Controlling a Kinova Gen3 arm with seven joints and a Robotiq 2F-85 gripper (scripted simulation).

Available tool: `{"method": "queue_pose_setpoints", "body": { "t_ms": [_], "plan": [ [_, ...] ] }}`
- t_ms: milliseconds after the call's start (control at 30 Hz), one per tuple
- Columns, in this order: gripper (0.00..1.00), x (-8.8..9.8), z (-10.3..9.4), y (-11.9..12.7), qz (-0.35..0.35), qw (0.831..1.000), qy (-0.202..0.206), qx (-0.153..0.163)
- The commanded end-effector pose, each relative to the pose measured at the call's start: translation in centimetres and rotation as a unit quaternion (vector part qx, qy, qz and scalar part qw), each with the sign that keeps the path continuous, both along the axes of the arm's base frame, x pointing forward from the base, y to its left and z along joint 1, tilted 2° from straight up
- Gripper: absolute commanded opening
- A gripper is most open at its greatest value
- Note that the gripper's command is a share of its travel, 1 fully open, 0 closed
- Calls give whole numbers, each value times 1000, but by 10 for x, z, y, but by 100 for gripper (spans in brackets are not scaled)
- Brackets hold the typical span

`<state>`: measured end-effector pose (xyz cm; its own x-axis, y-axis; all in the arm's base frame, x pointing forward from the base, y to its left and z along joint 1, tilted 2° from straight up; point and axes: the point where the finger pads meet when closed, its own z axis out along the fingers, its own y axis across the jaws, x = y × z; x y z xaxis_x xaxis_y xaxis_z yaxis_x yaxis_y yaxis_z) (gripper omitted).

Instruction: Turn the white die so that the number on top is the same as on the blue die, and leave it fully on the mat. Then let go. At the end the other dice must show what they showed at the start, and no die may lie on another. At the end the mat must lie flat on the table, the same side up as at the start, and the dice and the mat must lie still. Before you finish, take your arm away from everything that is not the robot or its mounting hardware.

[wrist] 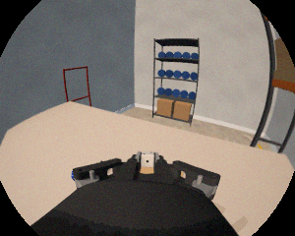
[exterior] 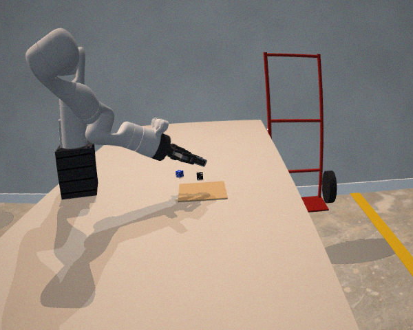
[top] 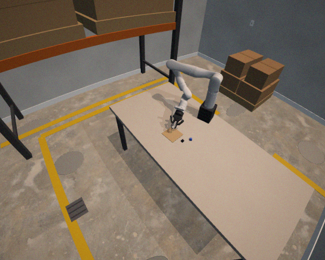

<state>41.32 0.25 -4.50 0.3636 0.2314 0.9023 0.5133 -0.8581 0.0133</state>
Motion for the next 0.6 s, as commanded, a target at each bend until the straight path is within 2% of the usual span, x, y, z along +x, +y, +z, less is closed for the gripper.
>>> {"method": "queue_pose_setpoints", "body": {
  "t_ms": [0,167,233,567],
  "plan": [
    [15,0,-10,1,-1,1000,2,3],
    [15,1,-29,1,-1,1000,2,3],
    [15,1,-29,1,-1,1000,2,3],
    [15,2,-59,2,-1,1000,2,3]
  ]
}}
